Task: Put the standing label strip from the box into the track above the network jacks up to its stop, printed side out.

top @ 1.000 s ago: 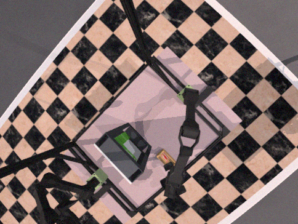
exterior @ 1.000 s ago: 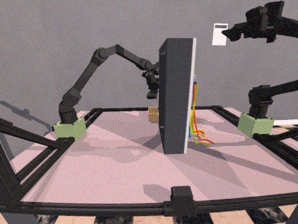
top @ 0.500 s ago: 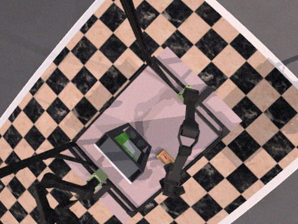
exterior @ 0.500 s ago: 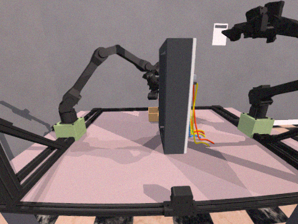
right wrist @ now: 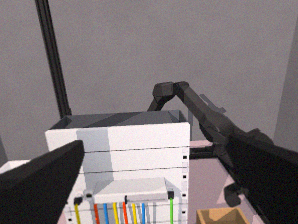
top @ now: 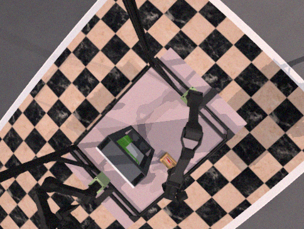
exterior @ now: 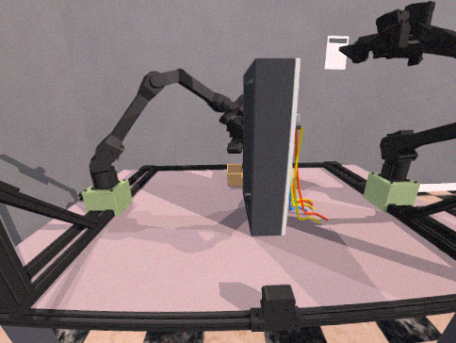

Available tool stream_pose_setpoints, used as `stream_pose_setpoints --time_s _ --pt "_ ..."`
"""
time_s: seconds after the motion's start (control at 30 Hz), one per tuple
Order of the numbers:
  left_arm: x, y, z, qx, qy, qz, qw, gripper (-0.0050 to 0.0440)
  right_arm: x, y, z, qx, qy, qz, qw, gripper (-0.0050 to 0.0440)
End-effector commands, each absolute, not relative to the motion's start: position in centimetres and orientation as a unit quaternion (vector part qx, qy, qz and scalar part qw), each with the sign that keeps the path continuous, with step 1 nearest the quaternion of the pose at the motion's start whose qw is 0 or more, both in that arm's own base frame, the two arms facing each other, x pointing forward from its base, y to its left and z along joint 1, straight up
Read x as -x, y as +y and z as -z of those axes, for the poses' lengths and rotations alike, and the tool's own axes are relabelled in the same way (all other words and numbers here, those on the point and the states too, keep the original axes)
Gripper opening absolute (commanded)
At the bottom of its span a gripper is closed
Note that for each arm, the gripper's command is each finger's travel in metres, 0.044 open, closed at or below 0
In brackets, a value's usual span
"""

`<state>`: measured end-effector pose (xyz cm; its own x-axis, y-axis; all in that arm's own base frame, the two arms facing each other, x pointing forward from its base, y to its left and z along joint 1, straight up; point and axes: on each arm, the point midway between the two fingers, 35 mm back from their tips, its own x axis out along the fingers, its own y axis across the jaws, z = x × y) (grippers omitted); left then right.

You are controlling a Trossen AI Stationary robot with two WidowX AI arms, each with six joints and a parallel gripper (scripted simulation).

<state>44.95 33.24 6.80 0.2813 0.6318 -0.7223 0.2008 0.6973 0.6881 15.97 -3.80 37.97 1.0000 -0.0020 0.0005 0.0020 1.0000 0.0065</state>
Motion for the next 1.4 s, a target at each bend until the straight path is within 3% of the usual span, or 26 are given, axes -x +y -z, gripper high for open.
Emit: stream_pose_setpoints --time_s 0.0,1.37 --pt "-45.3 33.3 -9.9 -0.378 0.556 -0.176 0.719 -0.0050 -15.9 -3.7 -38.3 0.002 -0.001 0.000 1.000 0.0440" --pt "-45.8 33.3 -12.0 -0.473 0.520 -0.276 0.656 -0.0050 -15.9 -3.7 -38.3 0.002 -0.001 0.000 1.000 0.0440"
